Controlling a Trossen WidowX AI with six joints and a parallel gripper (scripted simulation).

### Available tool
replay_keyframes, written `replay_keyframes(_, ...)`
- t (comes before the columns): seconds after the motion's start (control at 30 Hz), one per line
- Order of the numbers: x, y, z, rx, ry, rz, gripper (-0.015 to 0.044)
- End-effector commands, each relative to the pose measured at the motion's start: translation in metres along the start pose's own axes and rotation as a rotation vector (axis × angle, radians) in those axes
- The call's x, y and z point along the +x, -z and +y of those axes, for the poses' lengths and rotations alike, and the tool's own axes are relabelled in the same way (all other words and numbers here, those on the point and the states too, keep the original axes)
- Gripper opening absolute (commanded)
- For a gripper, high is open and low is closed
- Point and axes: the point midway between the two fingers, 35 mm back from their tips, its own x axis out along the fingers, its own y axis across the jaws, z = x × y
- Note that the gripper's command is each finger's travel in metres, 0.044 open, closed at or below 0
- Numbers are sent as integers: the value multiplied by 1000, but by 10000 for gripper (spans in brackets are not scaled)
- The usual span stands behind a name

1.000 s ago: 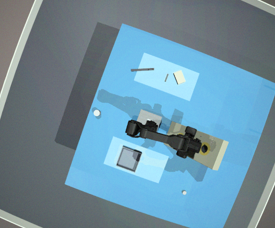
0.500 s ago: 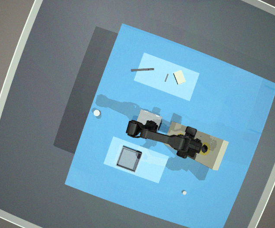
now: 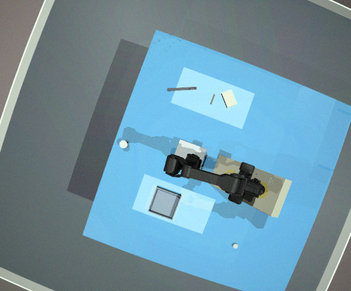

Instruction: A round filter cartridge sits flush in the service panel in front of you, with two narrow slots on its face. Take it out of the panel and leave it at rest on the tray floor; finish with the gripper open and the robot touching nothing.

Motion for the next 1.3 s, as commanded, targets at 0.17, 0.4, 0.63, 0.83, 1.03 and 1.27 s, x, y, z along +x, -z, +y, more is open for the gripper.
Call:
replay_keyframes(0.17, -43, -8, 0, 1, 1, -16, 0)
replay_keyframes(0.4, -76, -6, 0, 1, 1, -14, 0)
replay_keyframes(0.63, -80, -6, -7, 0, 2, -10, 0)
replay_keyframes(0.83, -76, -8, -25, -1, 3, -4, 0)
replay_keyframes(1.03, -73, -8, -43, -2, 3, -2, 0)
replay_keyframes(1.27, -71, -8, -65, -2, 5, -5, 0)
